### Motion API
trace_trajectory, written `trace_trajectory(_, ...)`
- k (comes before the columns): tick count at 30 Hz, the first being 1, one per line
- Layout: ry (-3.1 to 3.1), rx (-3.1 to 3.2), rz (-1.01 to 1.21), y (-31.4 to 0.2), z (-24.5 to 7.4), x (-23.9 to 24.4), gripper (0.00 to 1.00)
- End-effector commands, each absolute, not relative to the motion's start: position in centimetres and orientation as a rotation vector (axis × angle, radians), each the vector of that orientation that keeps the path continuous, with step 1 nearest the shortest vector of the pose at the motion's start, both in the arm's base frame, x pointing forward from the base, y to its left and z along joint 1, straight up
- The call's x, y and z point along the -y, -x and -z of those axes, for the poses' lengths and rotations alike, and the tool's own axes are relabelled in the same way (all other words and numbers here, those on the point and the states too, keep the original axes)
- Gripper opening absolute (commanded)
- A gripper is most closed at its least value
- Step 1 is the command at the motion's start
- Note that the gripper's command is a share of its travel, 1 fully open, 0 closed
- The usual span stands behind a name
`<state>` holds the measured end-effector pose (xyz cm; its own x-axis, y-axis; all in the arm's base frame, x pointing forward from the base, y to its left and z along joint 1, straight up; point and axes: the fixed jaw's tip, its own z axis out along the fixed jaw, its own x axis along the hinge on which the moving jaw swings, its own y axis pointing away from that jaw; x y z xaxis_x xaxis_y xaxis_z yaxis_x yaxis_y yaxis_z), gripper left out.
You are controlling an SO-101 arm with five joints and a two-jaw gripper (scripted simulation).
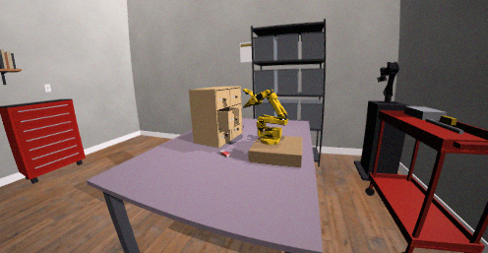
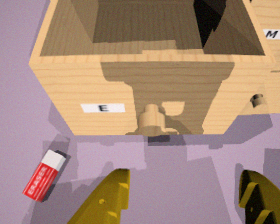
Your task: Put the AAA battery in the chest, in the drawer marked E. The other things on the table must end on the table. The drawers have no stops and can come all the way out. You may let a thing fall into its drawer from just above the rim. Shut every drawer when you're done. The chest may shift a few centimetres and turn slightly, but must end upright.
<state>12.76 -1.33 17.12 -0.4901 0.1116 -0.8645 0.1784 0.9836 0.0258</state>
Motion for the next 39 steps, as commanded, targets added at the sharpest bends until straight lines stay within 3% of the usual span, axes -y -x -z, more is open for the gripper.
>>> trace_trajectory(1,-0.206,-2.118,0.056,-11.4,-16.6,0.9,0.22)
trace_trajectory(15,-0.209,-2.129,0.052,-11.0,-16.4,0.8,0.21)
trace_trajectory(27,-0.180,-2.195,0.048,-14.6,-12.4,1.1,0.21)
trace_trajectory(39,-0.180,-2.195,0.048,-14.6,-12.4,1.1,0.21)
